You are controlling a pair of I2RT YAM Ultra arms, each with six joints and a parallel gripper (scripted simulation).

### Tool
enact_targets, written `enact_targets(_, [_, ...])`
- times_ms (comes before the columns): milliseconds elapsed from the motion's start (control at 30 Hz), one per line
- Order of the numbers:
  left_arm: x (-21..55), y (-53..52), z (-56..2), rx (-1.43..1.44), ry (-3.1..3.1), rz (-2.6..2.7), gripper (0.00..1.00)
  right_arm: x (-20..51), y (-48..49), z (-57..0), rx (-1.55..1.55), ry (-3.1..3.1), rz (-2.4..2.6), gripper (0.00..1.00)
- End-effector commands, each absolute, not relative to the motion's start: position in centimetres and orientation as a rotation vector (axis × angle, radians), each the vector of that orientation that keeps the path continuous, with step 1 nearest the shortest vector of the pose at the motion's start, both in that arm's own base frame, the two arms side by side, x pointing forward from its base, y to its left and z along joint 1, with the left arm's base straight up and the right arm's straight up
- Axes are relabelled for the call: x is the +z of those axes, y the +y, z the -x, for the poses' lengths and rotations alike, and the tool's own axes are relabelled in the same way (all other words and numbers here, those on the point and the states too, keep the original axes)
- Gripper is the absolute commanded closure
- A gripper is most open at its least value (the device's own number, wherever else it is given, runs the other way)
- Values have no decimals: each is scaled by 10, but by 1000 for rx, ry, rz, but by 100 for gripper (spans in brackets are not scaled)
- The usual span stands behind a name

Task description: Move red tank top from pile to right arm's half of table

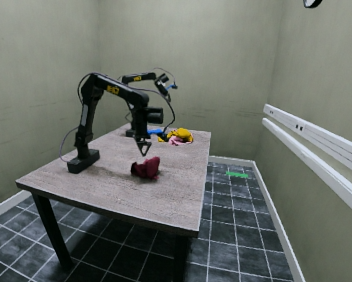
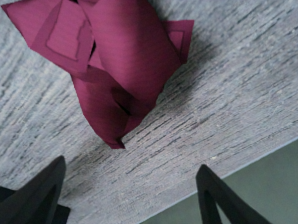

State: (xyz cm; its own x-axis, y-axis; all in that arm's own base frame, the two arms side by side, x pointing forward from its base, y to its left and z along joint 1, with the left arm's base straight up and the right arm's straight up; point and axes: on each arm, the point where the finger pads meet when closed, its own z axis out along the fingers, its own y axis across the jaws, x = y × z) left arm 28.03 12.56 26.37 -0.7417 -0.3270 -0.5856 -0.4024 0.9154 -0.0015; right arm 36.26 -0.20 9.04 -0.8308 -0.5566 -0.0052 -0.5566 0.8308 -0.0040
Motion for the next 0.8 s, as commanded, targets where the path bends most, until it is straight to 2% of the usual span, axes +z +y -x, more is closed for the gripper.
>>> enact_targets(0, [287,122,-299,170,2348,449,8,93,0,-375,-4,2965,908,8])
enact_targets(133, [323,113,-341,190,2104,336,8,93,0,-375,-5,2964,907,8])
enact_targets(233, [326,104,-348,184,2069,296,8,93,0,-375,-5,2964,907,8])
enact_targets(333, [370,76,-373,144,1841,191,8,93,0,-375,-5,2964,907,8])
enact_targets(367, [344,84,-369,162,1926,222,8,93,0,-375,-5,2964,907,8])
enact_targets(533, [372,59,-377,117,1790,132,8,93,0,-375,-5,2964,907,8])
enact_targets(667, [424,21,-382,52,1513,46,8,93,0,-375,-5,2964,907,8])
enact_targets(767, [419,5,-386,22,1488,14,8,93,0,-375,-5,2964,907,8])
